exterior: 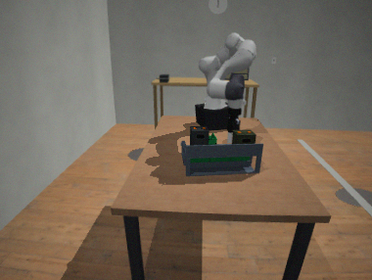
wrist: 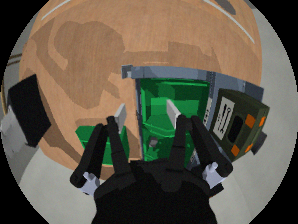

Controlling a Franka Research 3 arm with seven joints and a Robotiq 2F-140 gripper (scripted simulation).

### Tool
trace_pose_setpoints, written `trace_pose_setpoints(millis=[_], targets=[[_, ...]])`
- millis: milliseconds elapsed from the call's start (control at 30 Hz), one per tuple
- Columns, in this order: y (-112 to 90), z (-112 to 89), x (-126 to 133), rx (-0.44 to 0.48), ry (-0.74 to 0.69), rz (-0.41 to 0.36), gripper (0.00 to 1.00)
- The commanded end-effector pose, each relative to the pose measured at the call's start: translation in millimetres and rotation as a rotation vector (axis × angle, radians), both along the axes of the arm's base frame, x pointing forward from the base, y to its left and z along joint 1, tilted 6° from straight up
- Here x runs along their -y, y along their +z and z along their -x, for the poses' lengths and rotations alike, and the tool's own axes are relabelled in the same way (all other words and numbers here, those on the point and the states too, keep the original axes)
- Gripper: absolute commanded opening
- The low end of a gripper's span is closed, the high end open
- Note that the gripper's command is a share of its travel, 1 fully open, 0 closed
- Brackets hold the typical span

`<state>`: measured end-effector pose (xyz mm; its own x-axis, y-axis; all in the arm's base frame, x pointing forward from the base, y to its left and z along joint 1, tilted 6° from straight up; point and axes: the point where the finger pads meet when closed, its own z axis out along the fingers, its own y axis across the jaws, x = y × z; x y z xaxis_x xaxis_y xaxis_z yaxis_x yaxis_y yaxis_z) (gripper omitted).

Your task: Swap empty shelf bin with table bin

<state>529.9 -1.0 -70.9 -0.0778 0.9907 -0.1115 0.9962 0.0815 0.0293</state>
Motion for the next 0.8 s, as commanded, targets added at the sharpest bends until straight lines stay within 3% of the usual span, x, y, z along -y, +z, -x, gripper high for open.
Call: trace_pose_setpoints(millis=[0, 767], targets=[[1.3, 4.2, -4.5, -0.014, -0.049, -0.012, 0.57], [1.0, 6.5, -7.6, -0.014, -0.049, -0.012, 0.57]])
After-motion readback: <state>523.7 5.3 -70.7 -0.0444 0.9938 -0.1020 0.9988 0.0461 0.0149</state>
